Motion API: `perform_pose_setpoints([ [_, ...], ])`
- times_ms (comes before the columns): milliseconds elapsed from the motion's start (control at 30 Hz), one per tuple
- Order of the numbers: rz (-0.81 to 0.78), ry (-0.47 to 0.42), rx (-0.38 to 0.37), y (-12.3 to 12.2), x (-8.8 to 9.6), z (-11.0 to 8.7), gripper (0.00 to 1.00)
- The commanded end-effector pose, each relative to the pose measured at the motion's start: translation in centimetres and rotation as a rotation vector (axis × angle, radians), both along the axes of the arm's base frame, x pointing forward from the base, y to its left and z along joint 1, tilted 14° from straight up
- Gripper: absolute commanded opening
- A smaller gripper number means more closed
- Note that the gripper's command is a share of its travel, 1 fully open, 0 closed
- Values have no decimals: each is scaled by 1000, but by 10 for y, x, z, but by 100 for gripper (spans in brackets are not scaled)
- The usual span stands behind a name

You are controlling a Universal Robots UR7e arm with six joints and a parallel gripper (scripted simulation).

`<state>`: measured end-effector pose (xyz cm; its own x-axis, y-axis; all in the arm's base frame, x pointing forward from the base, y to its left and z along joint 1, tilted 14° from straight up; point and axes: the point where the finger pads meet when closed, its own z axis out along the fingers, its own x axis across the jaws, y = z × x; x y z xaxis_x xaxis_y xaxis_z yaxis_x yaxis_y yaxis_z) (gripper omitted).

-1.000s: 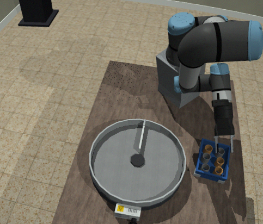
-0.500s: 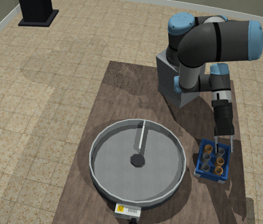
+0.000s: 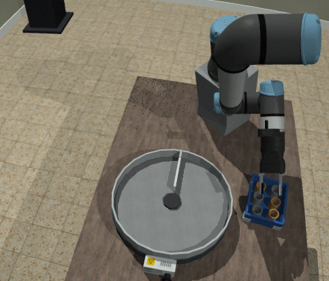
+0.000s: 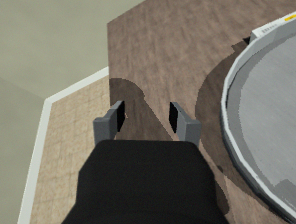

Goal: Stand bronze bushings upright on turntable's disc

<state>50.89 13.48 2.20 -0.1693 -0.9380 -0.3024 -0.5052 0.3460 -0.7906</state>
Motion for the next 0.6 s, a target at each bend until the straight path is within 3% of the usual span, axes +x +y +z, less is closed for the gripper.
perform_pose_setpoints([
  [0, -47, 61, -12, -27, 6, 0, 100],
  [233, -128, 167, -25, -75, 7, 0, 100],
  [367, -143, 188, -26, -83, 6, 0, 100],
  [467, -190, 251, -27, -110, 0, -1, 100],
  [567, -205, 273, -26, -119, -3, -1, 100],
])
